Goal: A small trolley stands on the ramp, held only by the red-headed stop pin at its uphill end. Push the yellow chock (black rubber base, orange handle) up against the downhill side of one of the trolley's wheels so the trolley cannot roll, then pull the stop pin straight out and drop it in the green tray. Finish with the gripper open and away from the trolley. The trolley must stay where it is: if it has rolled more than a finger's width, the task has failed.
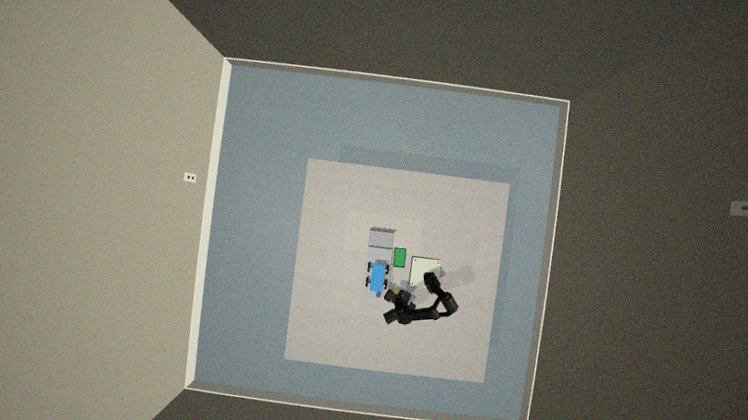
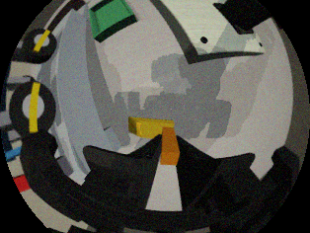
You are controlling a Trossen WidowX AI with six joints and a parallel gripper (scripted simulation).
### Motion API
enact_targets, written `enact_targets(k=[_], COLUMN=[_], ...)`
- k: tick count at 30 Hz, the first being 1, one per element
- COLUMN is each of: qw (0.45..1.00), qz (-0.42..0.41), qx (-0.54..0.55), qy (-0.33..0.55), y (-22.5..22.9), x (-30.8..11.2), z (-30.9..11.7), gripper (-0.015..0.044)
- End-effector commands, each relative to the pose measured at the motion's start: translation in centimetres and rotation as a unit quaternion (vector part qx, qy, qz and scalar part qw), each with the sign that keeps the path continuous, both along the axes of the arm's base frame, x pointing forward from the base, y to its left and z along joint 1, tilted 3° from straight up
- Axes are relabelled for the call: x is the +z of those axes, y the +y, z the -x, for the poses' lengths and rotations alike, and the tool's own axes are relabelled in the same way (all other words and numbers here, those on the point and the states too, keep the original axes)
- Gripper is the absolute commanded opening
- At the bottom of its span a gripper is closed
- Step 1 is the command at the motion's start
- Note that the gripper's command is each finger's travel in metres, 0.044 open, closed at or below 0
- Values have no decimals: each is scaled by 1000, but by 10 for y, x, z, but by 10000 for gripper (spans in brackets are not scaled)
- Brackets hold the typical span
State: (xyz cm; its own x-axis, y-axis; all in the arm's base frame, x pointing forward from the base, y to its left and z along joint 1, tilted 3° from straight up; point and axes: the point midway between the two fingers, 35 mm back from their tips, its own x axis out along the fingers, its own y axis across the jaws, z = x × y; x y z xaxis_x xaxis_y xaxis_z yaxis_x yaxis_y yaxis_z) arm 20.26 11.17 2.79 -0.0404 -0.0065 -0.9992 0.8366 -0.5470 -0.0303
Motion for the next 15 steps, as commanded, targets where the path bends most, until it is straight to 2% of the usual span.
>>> enact_targets(k=[1, 15], qw=[1000, 1000], qz=[0, 1], qx=[-2, -3], qy=[-3, -2], y=[1, -1], x=[16, 55], z=[-2, 3], gripper=[0, 0])
